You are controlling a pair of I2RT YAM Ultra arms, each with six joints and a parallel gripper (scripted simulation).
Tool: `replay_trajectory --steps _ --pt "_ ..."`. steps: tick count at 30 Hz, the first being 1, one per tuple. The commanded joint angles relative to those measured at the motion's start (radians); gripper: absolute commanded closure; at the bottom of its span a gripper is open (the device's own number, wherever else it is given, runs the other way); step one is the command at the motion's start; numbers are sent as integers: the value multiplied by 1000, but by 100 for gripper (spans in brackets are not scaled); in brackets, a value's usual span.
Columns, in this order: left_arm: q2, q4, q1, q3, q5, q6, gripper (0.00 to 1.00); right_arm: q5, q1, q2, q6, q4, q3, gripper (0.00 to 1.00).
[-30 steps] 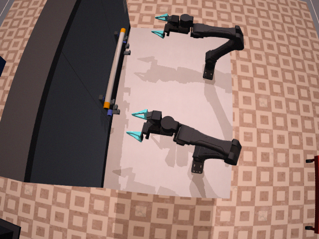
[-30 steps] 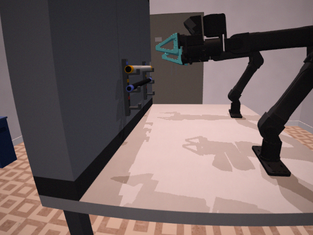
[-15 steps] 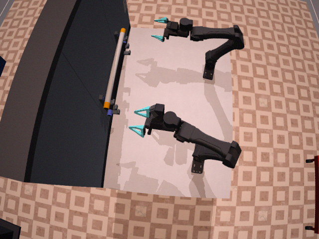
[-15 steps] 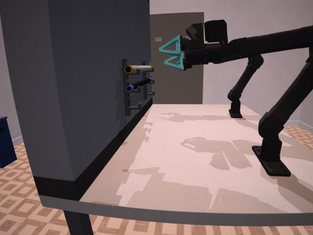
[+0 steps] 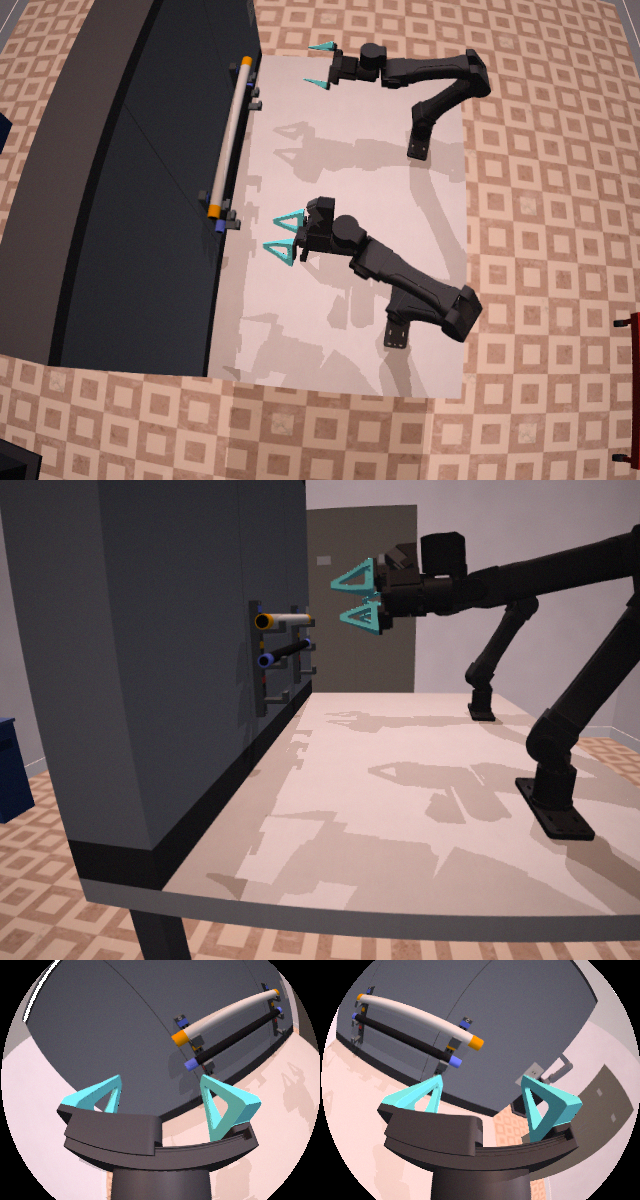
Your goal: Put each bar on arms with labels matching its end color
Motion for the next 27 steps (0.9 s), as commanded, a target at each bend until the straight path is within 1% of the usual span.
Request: replay_trajectory --steps 1,11,13,27 --pt "14 54 -34 -8 -49 61 0 21 20 -10 -66 51 -16 0" --pt "51 115 -116 -35 -139 194 0 49 65 4 -204 109 -59 0" --pt "51 115 -116 -35 -139 194 0 49 65 4 -204 109 -59 0" --pt "119 212 -221 -64 -255 383 0 87 124 32 -399 190 -112 0"
